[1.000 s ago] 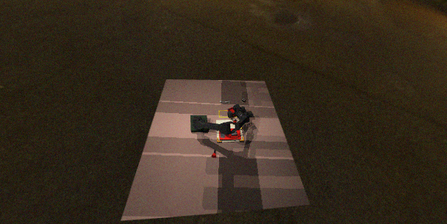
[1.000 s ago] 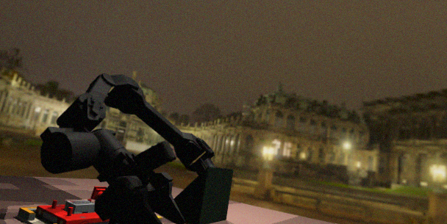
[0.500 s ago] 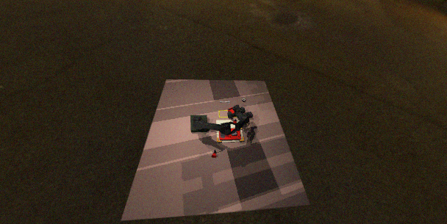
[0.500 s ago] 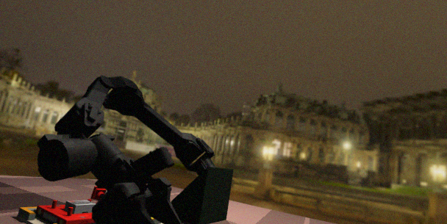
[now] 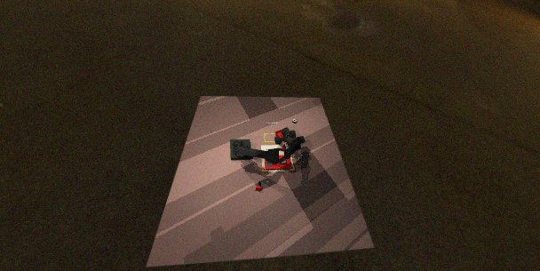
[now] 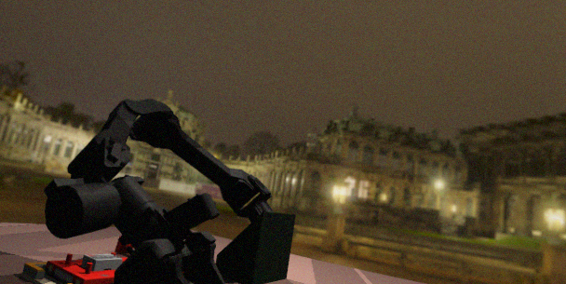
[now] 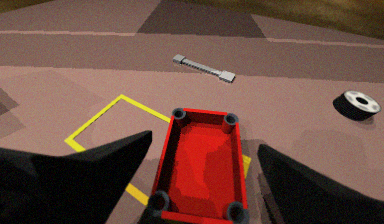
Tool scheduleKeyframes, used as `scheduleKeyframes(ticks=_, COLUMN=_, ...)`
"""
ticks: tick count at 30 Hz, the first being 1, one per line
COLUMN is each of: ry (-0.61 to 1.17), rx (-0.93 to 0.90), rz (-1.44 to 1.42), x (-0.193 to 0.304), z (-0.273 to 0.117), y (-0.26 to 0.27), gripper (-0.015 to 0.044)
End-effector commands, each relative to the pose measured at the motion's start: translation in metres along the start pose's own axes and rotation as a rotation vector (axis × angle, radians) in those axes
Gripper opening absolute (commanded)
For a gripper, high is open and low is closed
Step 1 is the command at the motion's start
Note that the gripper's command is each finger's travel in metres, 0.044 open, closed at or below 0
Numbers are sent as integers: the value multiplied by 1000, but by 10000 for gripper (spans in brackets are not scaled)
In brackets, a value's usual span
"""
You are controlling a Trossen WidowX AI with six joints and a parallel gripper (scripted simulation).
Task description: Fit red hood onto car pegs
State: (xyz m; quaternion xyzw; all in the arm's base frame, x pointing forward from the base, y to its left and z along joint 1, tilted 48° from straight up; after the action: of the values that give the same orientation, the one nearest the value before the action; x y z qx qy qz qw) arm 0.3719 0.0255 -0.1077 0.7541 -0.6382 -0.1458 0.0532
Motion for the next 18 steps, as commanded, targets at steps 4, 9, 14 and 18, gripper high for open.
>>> scheduleKeyframes(ticks=4, ry=6, rx=-1, rz=-5, x=3, z=2, y=0, gripper=440)
scheduleKeyframes(ticks=9, ry=6, rx=-1, rz=-5, x=5, z=3, y=0, gripper=440)
scheduleKeyframes(ticks=14, ry=6, rx=-1, rz=-5, x=7, z=5, y=0, gripper=440)
scheduleKeyframes(ticks=18, ry=6, rx=-1, rz=-5, x=8, z=6, y=0, gripper=440)
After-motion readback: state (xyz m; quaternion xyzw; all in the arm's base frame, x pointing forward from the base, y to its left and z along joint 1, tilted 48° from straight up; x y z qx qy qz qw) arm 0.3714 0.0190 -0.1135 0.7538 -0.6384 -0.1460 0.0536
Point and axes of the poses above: the point midway between the two fingers, 35 mm back from their tips, its own z axis out along the fingers, its own y axis across the jaws, x = y × z, the point moved 2 cm from there along -z, back along the fingers, and after that the axes turned 2 degrees about z, right-handed, at the moved point
